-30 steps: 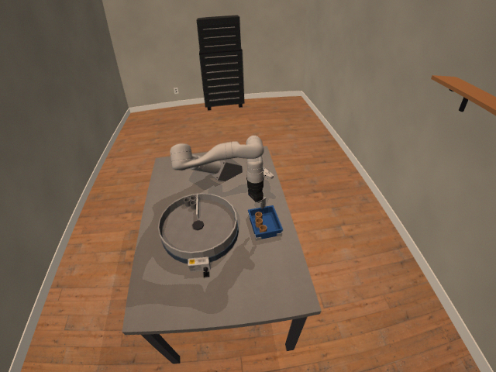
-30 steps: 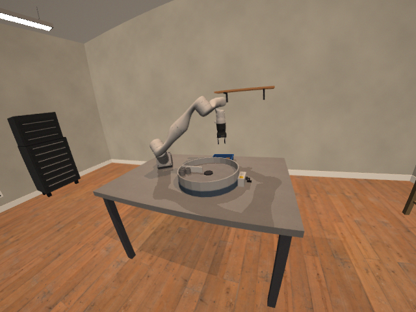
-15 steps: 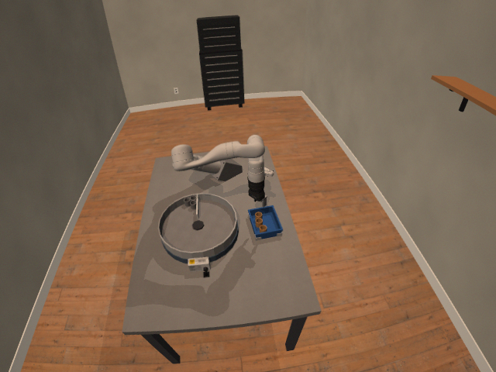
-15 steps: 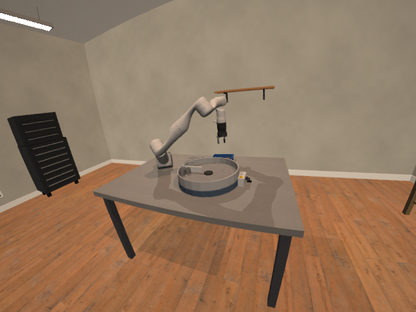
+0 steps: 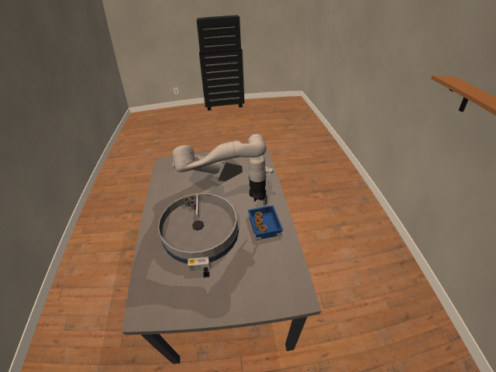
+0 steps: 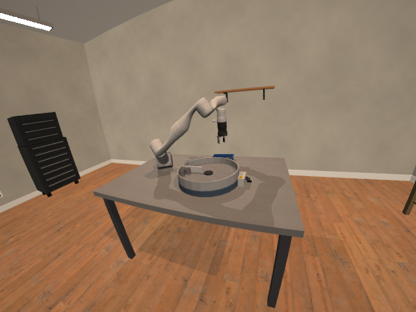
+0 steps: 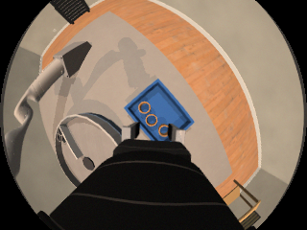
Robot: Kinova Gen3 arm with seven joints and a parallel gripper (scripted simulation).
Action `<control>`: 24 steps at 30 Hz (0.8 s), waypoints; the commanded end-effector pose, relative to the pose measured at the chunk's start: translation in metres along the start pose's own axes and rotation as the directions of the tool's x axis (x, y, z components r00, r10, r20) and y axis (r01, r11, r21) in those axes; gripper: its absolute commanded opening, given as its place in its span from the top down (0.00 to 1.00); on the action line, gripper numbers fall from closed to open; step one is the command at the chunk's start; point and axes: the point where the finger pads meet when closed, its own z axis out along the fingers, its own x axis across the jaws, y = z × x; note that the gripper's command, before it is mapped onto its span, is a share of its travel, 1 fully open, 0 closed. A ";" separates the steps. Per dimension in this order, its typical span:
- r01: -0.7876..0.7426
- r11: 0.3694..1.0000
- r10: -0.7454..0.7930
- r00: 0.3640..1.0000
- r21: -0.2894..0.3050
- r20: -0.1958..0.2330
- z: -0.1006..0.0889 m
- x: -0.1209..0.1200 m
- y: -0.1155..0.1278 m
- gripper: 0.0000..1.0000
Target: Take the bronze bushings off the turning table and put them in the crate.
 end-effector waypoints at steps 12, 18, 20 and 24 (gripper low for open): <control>0.136 0.991 -0.136 0.991 0.001 0.001 -0.002 0.001 -0.002 0.00; 0.225 0.974 -0.225 0.974 0.001 0.001 -0.004 0.001 -0.003 0.00; 0.225 0.974 -0.225 0.974 0.001 0.001 -0.004 0.001 -0.003 0.00; 0.225 0.974 -0.225 0.974 0.001 0.001 -0.004 0.001 -0.003 0.00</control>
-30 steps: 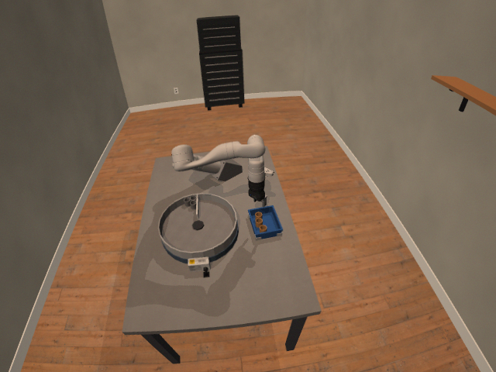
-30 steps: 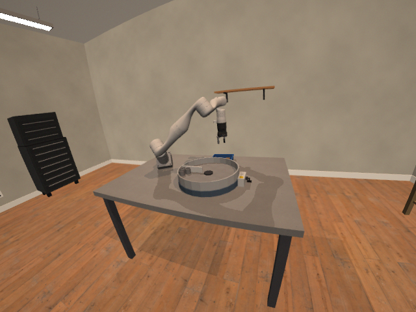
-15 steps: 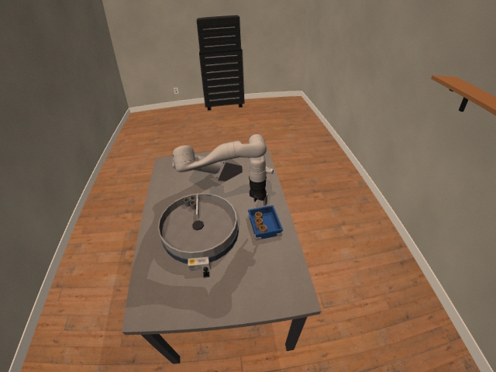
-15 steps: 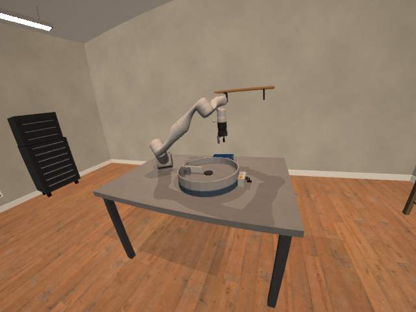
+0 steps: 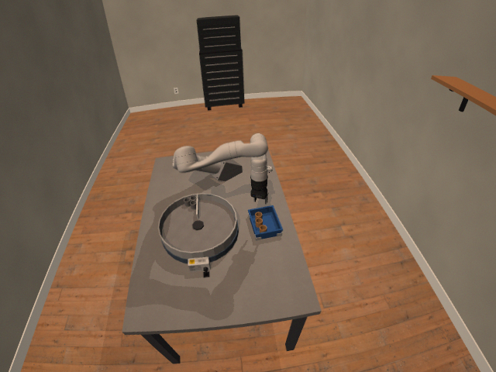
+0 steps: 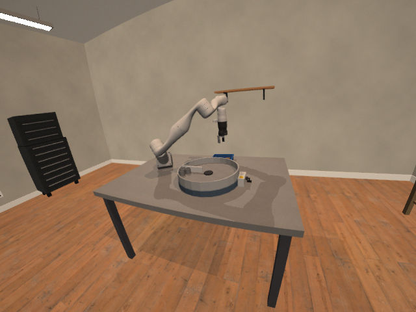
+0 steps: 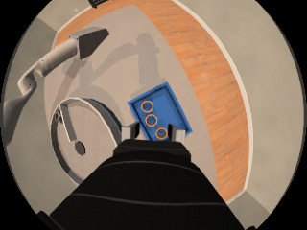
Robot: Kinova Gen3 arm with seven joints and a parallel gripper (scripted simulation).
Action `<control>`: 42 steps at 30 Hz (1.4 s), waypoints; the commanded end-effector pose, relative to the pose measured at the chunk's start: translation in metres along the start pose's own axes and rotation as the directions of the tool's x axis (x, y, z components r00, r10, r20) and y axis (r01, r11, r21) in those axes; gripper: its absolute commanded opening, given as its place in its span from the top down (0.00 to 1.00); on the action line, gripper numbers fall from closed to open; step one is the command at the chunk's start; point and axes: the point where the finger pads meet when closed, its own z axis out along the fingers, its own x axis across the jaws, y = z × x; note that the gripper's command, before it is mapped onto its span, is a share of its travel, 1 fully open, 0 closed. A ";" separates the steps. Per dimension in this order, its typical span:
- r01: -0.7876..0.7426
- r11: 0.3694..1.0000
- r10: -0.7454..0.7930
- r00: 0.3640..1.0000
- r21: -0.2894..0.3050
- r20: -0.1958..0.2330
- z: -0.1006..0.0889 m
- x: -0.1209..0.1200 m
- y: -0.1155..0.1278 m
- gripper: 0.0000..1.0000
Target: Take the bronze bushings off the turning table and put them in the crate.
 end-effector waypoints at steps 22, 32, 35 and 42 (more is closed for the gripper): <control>0.351 0.936 -0.351 0.936 -0.001 -0.002 -0.008 0.002 -0.003 0.00; 0.434 0.901 -0.434 0.901 -0.001 -0.002 -0.010 0.002 -0.004 0.00; 0.434 0.901 -0.434 0.901 -0.001 -0.002 -0.010 0.002 -0.004 0.00; 0.434 0.901 -0.434 0.901 -0.001 -0.002 -0.010 0.002 -0.004 0.00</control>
